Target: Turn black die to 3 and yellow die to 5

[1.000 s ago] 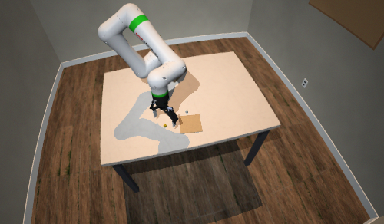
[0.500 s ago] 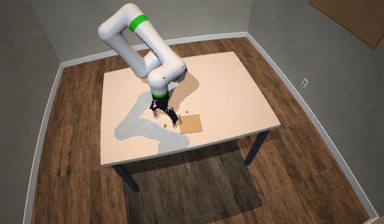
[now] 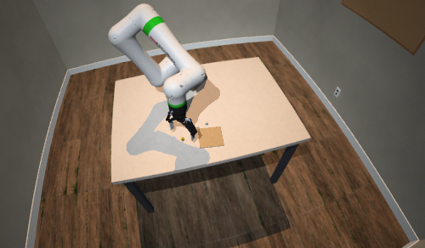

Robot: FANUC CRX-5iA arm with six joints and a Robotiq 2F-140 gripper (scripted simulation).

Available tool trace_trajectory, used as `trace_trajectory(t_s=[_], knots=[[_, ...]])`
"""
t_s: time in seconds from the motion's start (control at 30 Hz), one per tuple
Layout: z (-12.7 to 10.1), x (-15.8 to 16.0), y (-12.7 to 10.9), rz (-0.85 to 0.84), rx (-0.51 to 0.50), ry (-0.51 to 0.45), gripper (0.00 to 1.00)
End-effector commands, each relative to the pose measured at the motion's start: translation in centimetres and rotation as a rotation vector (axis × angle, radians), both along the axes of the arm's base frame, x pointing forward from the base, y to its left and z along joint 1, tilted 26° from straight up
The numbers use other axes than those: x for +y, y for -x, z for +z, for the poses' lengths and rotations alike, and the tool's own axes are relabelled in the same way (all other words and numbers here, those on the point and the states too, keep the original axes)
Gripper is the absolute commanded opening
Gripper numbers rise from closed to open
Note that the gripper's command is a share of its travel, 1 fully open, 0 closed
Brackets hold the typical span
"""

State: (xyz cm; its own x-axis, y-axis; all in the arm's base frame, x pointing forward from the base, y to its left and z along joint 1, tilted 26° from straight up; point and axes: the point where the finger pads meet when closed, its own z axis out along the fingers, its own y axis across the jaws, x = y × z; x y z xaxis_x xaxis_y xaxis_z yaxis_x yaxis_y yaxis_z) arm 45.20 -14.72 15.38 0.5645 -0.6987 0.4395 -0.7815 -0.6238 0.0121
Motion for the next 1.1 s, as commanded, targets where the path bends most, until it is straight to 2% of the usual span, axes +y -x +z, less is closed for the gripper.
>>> trace_trajectory(t_s=[0.0,0.17,0.57,1.07], knots=[[-0.1,0.2,0.0,0.000,0.000,0.000,1.00],[-0.4,1.0,0.2,0.000,0.000,0.000,1.00],[-2.9,6.2,1.5,0.000,0.000,0.000,1.00],[-3.0,6.7,1.6,0.000,0.000,0.000,1.00]])
